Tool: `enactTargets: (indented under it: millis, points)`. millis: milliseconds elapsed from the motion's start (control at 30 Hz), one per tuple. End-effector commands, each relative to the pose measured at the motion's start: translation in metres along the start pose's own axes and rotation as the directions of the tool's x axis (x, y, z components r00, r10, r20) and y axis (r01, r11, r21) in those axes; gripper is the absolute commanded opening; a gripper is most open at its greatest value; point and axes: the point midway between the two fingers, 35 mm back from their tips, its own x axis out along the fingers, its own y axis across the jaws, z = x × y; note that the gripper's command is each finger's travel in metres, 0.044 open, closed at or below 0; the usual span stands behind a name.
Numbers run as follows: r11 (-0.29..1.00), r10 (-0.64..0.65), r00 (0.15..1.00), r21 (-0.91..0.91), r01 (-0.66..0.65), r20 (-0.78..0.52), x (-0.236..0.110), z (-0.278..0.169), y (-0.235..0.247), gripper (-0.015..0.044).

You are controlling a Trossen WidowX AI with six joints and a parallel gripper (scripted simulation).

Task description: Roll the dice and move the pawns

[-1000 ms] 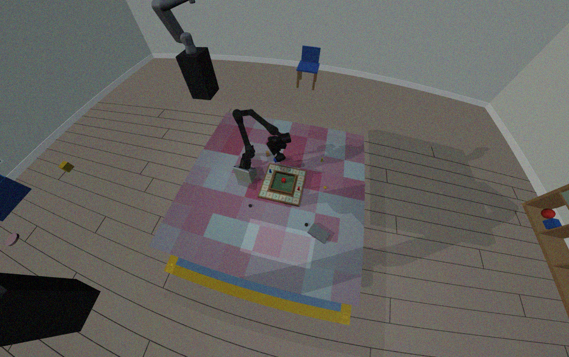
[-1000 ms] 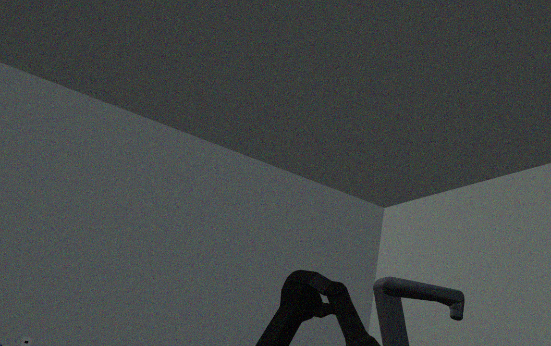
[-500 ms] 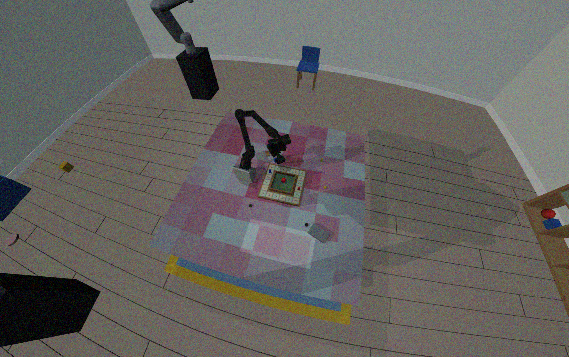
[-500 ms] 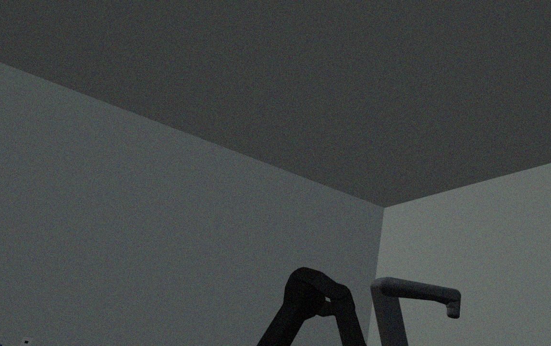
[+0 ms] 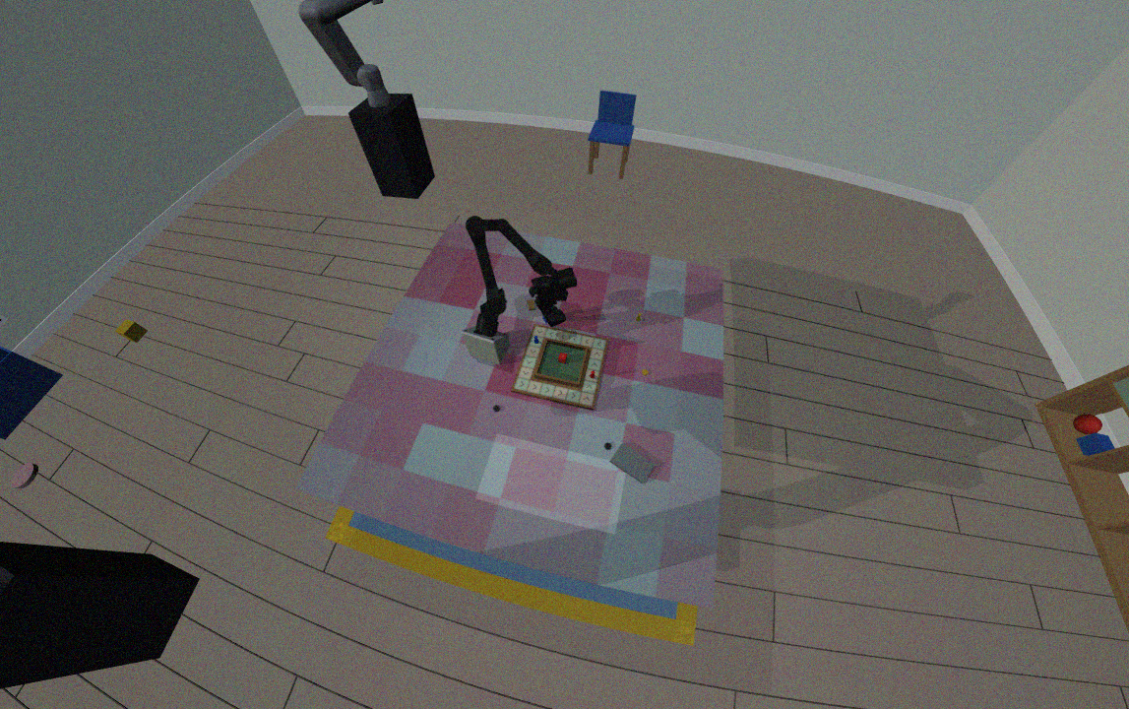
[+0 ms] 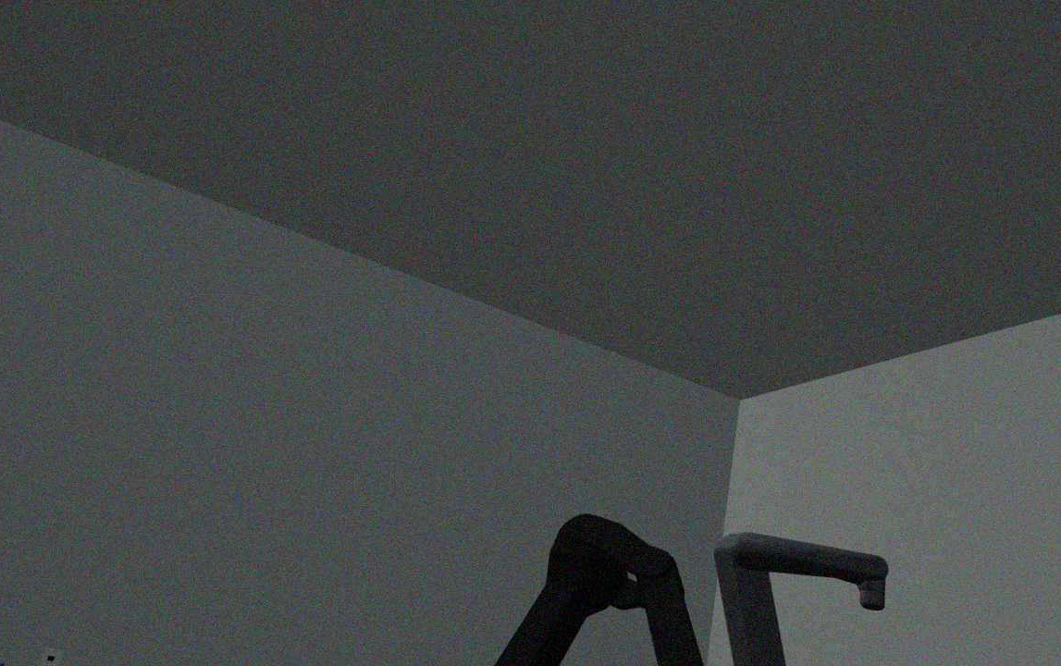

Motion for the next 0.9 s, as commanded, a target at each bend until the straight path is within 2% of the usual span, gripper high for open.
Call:
enactTargets:
  millis: [0, 433, 867]
  points:
    - [1.000, -0.008, 1.000, 0.001, 0.008, -0.006, -0.005, 0.000, -0.003, 0.0000]
    - [1.000, -0.023, 0.999, -0.004, 0.023, -0.028, -0.060, 0.000, -0.010, 0.0000]
    - [1.000, -0.009, 1.000, 0.002, 0.009, -0.012, -0.115, -0.004, 0.001, 0.0000]
